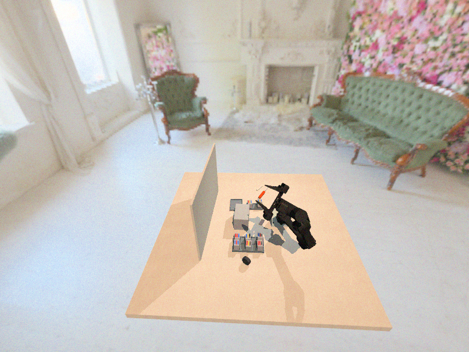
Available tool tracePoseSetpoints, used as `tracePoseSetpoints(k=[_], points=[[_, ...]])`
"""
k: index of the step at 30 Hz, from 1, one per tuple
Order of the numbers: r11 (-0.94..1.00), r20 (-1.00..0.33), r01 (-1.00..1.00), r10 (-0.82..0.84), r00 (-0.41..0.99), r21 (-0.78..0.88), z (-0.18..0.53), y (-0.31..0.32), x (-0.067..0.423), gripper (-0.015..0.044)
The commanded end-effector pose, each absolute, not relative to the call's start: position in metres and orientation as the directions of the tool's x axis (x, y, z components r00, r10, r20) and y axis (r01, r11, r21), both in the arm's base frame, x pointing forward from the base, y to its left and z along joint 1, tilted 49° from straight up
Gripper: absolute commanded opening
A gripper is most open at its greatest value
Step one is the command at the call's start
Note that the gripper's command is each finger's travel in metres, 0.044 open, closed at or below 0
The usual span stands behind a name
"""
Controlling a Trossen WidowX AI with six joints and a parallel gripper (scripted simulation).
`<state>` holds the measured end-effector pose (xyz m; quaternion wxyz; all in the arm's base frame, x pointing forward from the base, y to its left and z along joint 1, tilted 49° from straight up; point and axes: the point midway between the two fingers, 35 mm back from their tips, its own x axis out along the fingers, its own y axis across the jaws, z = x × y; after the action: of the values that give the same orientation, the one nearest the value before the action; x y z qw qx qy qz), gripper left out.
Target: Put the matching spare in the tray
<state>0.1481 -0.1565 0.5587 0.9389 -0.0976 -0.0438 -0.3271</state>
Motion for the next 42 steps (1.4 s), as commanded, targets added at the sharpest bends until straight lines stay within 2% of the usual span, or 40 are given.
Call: tracePoseSetpoints(k=[1, 8, 18, 26, 35, 42], points=[[0.767, 0.146, 0.623, -0.606, 0.782, -0.155, 0.559, -0.156, 0.148, 0.0426], [0.777, 0.124, 0.614, -0.602, 0.789, -0.137, 0.552, -0.162, 0.154, 0.044], [0.879, -0.303, 0.476, -0.457, 0.836, -0.012, 0.442, -0.231, 0.236, 0.044], [0.911, -0.524, 0.407, -0.315, 0.791, 0.068, 0.37, -0.247, 0.273, 0.044], [0.929, -0.787, 0.22, 0.107, 0.608, 0.297, 0.237, -0.239, 0.327, 0.044], [0.819, -0.801, 0.136, 0.489, 0.344, 0.558, 0.13, -0.199, 0.347, 0.044]])
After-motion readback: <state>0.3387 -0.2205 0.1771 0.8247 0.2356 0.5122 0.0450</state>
